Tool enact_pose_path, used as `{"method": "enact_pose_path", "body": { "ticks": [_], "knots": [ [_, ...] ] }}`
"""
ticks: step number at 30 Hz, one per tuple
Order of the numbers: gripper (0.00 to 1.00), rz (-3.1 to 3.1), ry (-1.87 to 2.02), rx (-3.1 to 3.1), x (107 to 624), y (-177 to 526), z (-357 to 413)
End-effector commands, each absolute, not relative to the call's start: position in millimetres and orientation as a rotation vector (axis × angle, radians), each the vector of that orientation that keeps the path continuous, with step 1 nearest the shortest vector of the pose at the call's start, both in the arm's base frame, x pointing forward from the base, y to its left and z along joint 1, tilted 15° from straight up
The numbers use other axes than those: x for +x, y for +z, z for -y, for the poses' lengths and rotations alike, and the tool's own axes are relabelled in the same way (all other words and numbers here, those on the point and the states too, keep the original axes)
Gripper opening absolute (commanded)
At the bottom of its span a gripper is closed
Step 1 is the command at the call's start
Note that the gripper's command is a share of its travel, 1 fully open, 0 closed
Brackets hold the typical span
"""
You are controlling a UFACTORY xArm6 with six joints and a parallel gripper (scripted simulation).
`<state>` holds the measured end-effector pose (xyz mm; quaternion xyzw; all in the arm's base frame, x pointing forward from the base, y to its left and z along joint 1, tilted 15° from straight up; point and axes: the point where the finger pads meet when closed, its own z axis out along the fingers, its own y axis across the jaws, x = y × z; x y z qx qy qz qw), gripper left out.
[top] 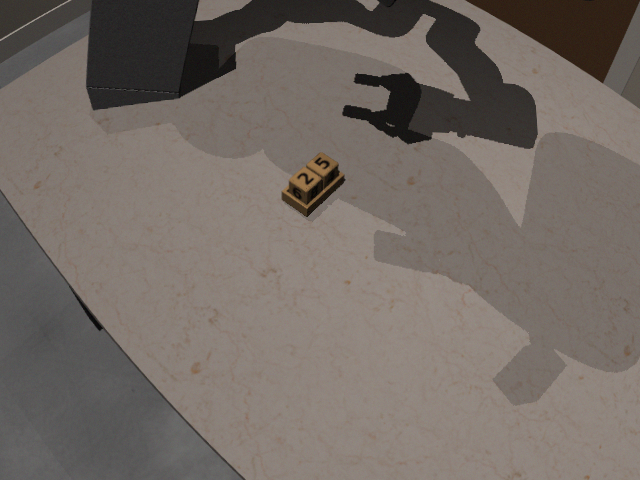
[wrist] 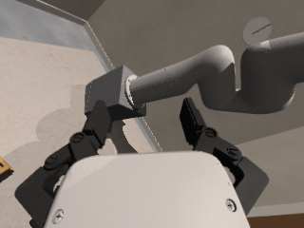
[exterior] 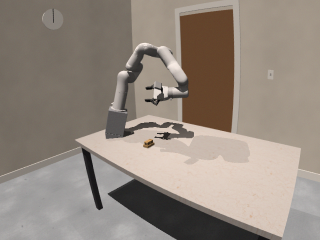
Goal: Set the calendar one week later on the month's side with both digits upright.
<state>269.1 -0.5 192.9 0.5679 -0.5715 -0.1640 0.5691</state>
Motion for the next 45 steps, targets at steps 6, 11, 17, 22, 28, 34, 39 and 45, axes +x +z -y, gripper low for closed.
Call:
{"method": "enact_pose_path", "body": {
  "ticks": [6,11,17,22,28,34,39,45],
  "knots": [
    [1.0,1.345,-0.384,1.335,269.7,193.6,0.5],
    [1.0,1.345,-0.384,1.335,269.7,193.6,0.5],
    [1.0,1.345,-0.384,1.335,269.7,193.6,0.5],
    [1.0,1.365,-0.396,1.348,268.5,186.8,-2.4],
    [1.0,1.536,-0.488,1.423,263.4,141.2,-27.2],
    [1.0,1.649,-0.538,1.447,263.4,118.4,-43.1],
    [1.0,1.862,-0.617,1.451,269.3,85.4,-69.8],
    [1.0,2.069,-0.672,1.411,280.5,62.1,-89.3]
  ]
}}
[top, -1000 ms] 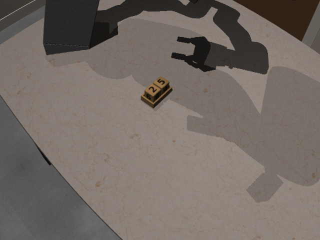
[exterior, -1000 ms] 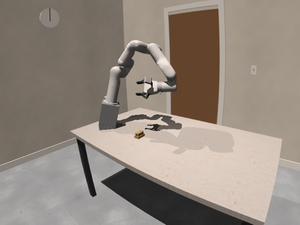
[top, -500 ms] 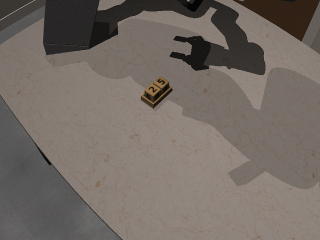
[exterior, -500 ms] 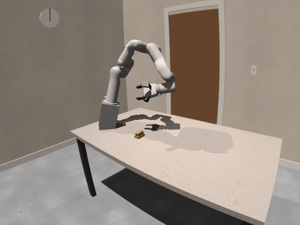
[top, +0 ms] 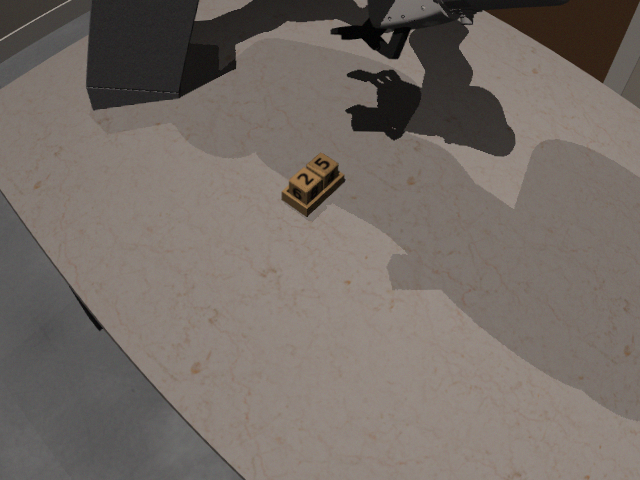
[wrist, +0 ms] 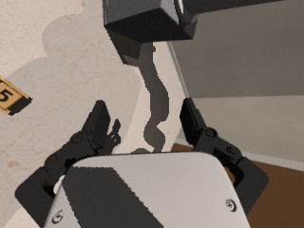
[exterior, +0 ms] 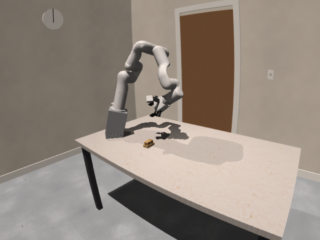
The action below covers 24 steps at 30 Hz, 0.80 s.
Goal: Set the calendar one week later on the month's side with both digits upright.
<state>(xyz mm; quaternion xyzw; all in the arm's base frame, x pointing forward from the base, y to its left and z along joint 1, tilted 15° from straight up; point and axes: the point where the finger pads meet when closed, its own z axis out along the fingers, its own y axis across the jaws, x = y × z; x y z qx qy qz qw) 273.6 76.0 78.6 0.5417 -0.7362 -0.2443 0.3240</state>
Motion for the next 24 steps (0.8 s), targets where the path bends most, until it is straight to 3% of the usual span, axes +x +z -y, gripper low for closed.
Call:
{"method": "enact_pose_path", "body": {
  "ticks": [1,24],
  "knots": [
    [1.0,2.12,-0.683,1.395,283.9,57.3,-93.1],
    [1.0,2.884,-0.667,0.858,345.7,9.4,-83.6]
  ]
}}
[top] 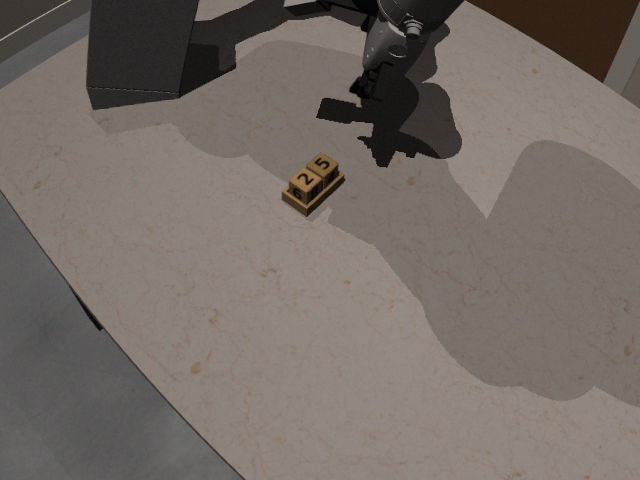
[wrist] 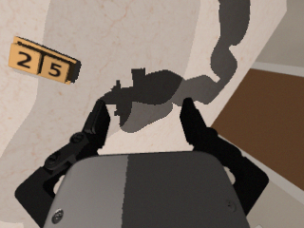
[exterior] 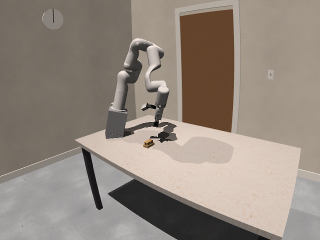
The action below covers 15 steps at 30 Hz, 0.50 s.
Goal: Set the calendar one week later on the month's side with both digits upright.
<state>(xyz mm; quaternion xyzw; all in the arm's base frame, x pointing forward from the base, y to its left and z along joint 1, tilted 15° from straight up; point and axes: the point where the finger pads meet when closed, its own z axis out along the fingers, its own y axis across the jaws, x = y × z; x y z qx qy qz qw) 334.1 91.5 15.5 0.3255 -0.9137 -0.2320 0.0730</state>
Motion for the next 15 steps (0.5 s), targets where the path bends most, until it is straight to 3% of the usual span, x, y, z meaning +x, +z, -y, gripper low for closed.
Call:
{"method": "enact_pose_path", "body": {
  "ticks": [1,15],
  "knots": [
    [1.0,2.918,-0.656,0.817,348.1,7.9,-79.6],
    [1.0,3.213,-0.46,0.323,358.5,-3.7,-18.6]
  ]
}}
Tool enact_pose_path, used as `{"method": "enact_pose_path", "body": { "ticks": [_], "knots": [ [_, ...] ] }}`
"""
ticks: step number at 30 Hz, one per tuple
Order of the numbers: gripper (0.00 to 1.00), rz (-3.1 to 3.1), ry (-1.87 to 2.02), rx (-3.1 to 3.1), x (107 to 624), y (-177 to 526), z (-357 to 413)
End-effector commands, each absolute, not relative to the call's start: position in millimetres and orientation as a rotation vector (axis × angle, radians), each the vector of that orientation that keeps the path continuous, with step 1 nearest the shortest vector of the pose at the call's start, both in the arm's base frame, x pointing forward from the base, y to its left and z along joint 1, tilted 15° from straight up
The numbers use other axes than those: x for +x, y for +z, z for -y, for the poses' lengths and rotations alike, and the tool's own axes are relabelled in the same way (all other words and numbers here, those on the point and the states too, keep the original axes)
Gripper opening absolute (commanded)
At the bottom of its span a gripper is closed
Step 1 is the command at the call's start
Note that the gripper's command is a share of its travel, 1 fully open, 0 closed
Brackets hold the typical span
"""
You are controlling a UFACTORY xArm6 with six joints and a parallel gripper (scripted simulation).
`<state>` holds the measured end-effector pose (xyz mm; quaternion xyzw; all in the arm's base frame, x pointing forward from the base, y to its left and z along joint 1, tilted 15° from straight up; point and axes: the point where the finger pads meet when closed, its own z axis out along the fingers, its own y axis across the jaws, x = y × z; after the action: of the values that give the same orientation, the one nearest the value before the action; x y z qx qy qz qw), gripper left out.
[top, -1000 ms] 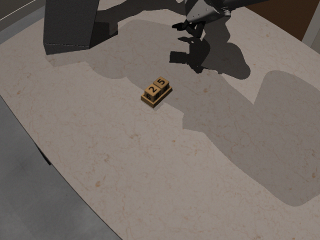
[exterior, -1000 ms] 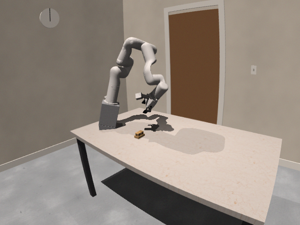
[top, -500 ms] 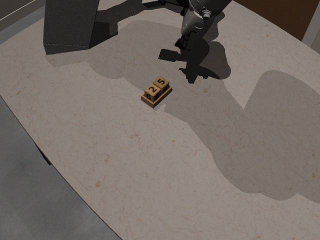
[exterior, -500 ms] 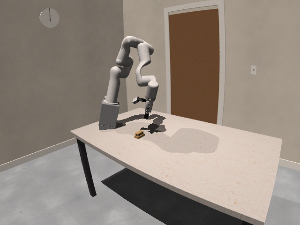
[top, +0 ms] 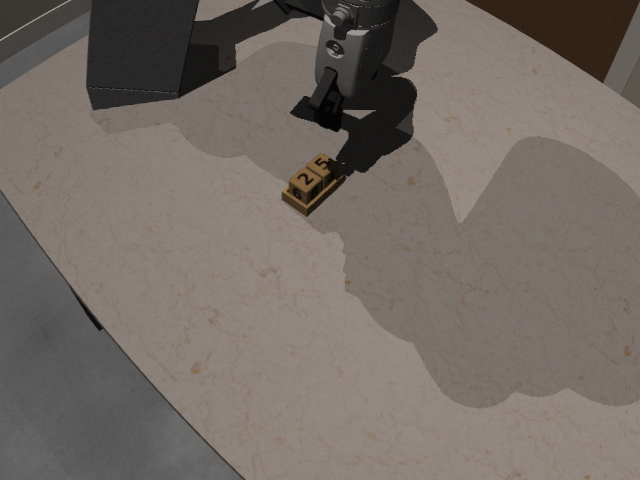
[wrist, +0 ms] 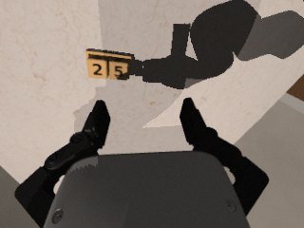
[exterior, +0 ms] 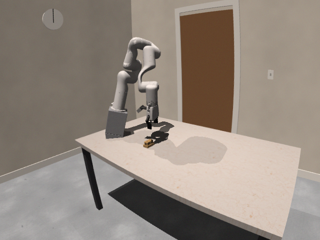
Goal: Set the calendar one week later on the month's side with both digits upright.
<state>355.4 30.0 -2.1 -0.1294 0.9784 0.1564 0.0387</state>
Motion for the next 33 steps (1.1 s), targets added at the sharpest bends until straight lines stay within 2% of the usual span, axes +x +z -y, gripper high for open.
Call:
{"method": "enact_pose_path", "body": {
  "ticks": [1,7,26,33],
  "knots": [
    [1.0,-2.976,0.426,-0.299,358.5,-3.7,-18.6],
    [1.0,-2.954,0.303,-0.082,352.8,-5.9,14.6],
    [1.0,-2.954,0.297,-0.063,351.9,-6.3,16.7],
    [1.0,-2.957,0.346,0.403,331.4,-21.8,37.8]
  ]
}}
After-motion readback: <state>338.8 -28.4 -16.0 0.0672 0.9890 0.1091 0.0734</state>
